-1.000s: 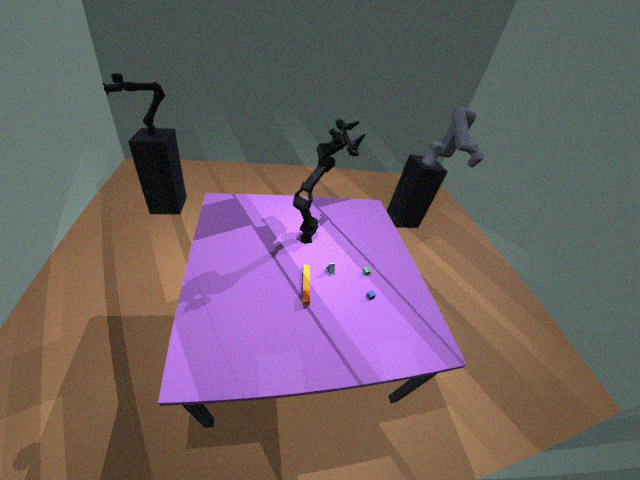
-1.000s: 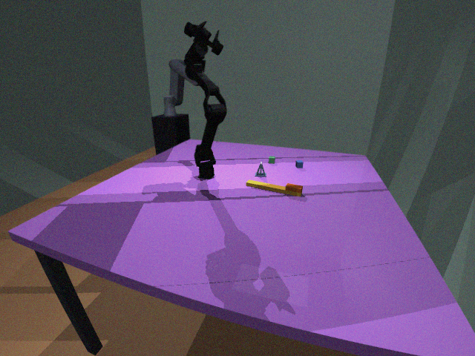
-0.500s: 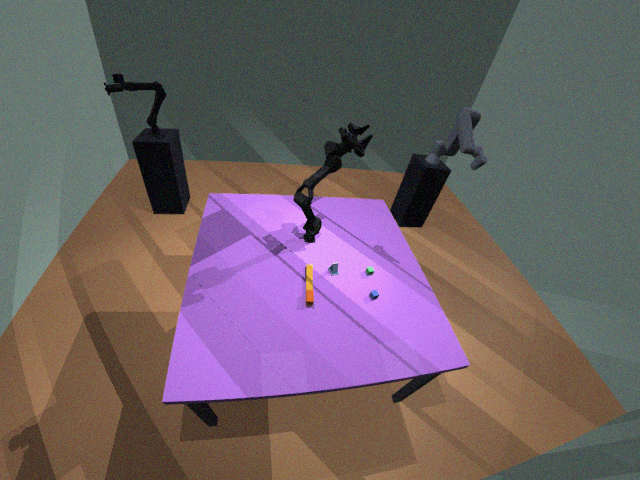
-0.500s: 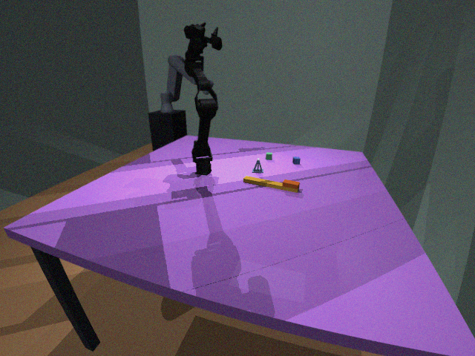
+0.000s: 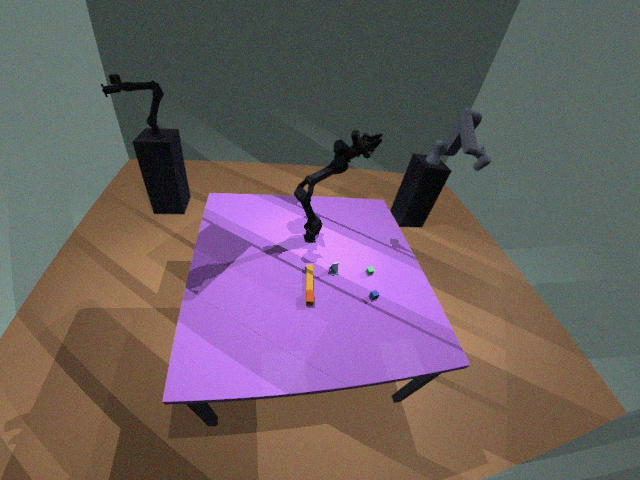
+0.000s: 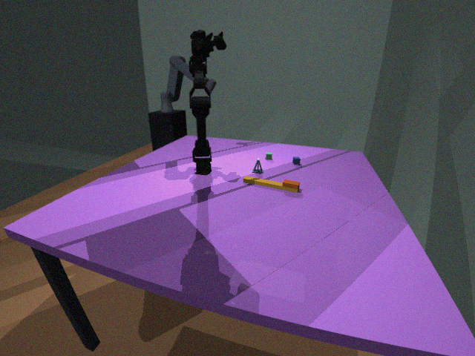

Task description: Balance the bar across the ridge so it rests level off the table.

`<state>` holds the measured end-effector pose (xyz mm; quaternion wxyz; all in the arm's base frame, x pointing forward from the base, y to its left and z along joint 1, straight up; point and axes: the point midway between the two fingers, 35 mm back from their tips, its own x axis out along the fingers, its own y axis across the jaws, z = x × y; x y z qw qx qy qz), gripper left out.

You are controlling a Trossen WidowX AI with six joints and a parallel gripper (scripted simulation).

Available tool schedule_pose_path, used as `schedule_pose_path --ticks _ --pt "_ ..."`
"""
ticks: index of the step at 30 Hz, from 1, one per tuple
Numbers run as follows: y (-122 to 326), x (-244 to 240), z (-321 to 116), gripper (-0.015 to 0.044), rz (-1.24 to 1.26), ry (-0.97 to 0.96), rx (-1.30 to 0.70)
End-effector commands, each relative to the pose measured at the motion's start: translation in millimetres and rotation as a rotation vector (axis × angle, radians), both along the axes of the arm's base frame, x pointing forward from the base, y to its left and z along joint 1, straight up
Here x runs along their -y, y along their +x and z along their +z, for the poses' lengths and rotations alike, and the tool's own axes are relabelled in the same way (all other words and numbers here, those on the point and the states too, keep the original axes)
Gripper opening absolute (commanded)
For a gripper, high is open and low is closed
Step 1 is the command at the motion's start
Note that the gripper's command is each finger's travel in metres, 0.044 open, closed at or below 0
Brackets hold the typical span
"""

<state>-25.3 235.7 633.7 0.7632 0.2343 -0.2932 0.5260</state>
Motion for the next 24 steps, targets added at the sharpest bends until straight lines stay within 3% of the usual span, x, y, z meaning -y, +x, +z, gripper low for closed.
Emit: schedule_pose_path --ticks 1,24 --pt "6.1 -16.4 -6.7 0.0315 -0.089 -0.062 0.077" --pt "78.1 -78.2 -64.6 0.0315 -0.476 -0.419 0.325"
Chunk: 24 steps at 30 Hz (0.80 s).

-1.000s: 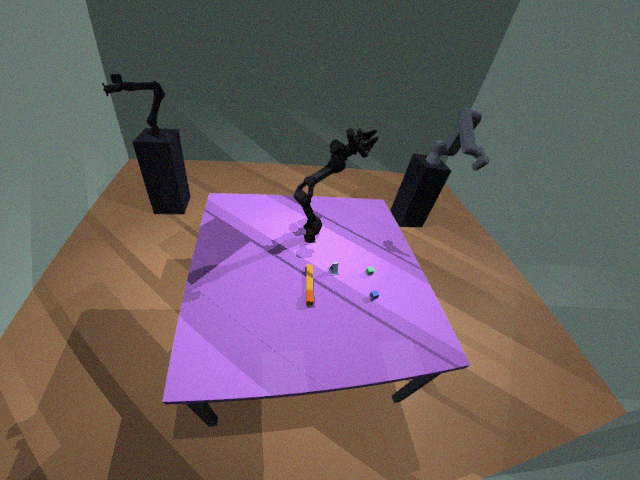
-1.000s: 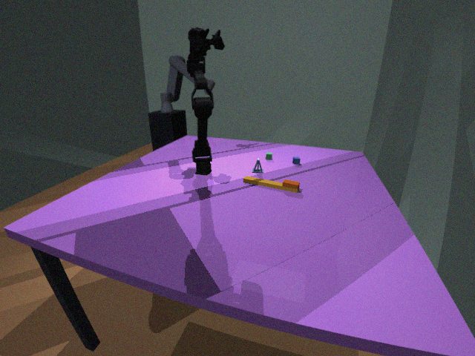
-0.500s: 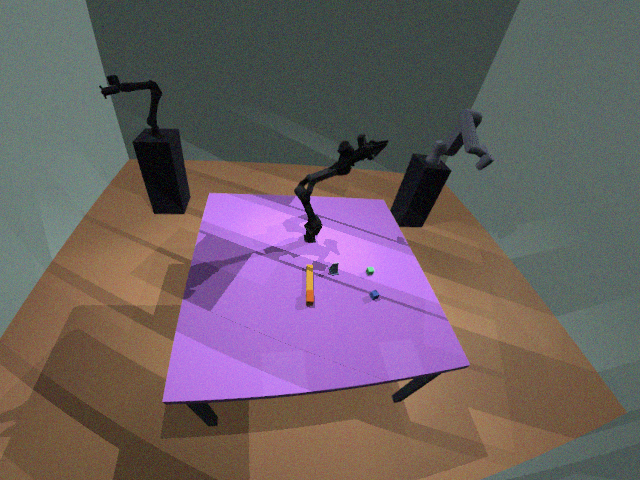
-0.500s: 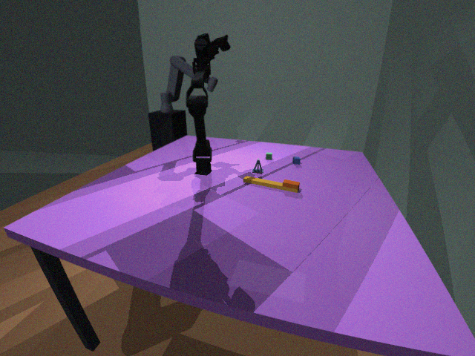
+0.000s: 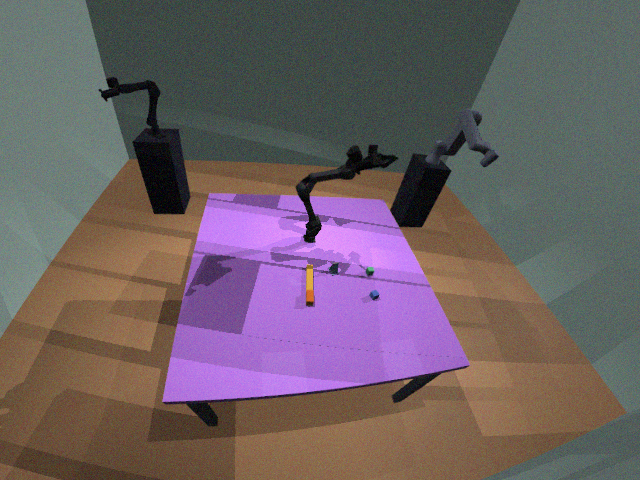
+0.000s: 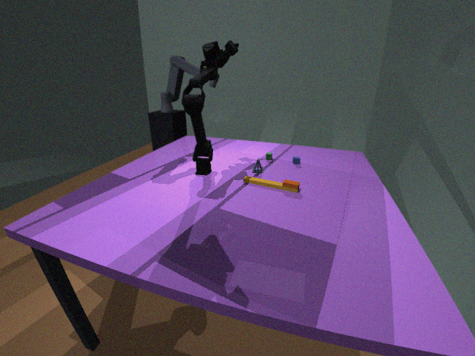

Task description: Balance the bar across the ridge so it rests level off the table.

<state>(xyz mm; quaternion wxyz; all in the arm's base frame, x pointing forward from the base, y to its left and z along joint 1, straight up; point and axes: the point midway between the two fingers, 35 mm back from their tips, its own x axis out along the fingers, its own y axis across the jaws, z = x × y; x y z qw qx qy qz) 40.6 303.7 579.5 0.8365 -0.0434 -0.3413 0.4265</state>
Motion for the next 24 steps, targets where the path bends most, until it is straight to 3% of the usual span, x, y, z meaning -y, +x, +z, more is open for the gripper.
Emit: schedule_pose_path --ticks 1,24 --pt "16.1 -12.7 -12.8 0.0315 -0.073 -0.082 0.053" --pt "117.5 -45.1 -83.1 0.0315 -0.413 -0.590 0.320"
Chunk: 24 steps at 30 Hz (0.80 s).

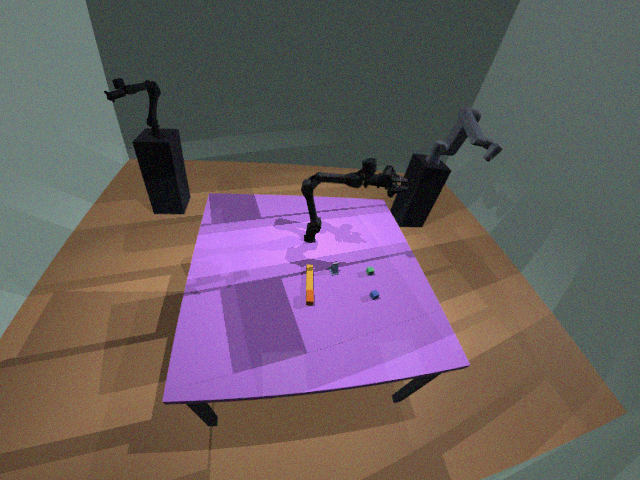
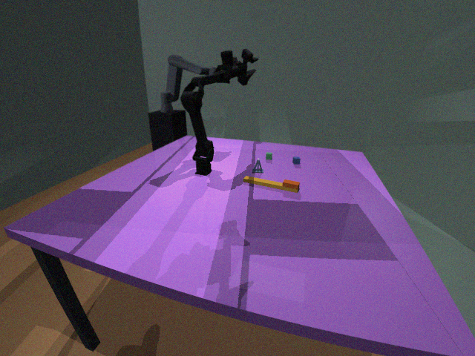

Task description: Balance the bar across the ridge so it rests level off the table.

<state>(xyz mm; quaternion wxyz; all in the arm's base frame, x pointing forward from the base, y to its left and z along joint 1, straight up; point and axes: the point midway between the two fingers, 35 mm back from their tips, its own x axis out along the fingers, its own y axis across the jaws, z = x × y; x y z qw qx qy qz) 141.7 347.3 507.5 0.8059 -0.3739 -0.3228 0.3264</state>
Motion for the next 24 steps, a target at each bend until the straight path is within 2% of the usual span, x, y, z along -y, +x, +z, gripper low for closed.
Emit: schedule_pose_path --ticks 1,13,24 --pt "21.6 -1.5 -14.7 0.0315 -0.052 -0.099 0.037" --pt "75.0 14.1 -45.9 0.0315 -0.185 -0.256 0.027" --pt "129.9 33.6 -96.0 0.0315 -0.298 -0.564 0.070"
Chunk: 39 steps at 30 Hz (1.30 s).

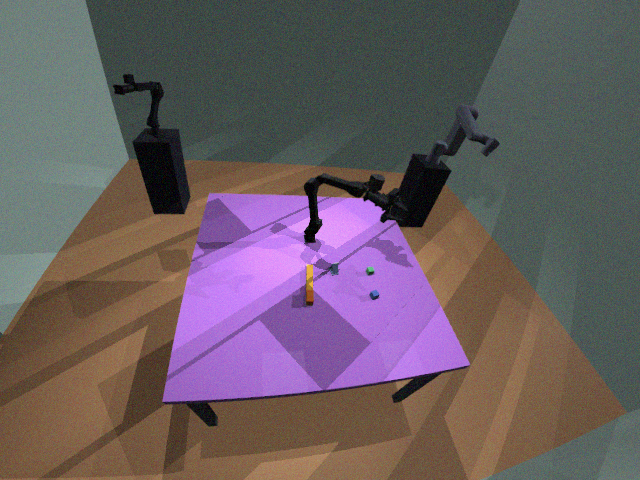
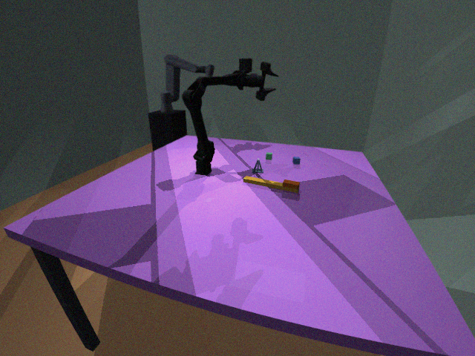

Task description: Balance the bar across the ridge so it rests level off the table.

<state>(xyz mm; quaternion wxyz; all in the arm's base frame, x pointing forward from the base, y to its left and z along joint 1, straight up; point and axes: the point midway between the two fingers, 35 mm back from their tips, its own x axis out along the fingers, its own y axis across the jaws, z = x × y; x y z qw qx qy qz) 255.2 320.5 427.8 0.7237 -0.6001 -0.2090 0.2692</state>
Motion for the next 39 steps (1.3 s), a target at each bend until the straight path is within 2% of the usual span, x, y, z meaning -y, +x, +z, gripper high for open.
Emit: schedule_pose_path --ticks 1,22,39 --pt "21.3 9.5 -21.0 0.0315 -0.036 -0.124 0.002" --pt "105.7 89.1 -117.9 0.0315 -0.120 -0.757 -0.063" --pt "136.5 181.8 -191.1 0.0315 0.003 -1.205 -0.227"
